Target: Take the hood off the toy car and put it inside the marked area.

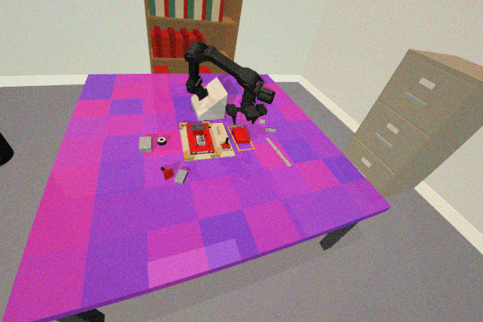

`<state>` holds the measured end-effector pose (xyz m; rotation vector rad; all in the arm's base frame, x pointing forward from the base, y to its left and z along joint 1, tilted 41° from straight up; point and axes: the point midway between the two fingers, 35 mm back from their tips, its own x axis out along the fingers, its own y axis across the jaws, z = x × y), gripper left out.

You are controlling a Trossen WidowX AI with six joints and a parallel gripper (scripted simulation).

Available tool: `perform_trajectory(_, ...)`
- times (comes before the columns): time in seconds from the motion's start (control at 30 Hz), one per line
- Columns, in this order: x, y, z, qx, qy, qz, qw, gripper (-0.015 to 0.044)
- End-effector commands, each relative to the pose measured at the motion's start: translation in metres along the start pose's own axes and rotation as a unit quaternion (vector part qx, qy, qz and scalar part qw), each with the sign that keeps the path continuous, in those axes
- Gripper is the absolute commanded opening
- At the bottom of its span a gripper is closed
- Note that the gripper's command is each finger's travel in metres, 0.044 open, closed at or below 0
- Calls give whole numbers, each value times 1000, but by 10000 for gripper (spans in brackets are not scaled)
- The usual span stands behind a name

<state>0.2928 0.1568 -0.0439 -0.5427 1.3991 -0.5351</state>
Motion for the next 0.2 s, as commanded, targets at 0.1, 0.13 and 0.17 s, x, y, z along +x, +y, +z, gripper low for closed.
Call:
perform_trajectory(0.1, 0, 0, 0, 1, 2, 1, 1000, 440)
perform_trajectory(0.13, 0, 0, 0, 1, 2, 1, 1000, 440)
perform_trajectory(0.17, 0, 0, 0, 1, 2, 1, 1000, 440)
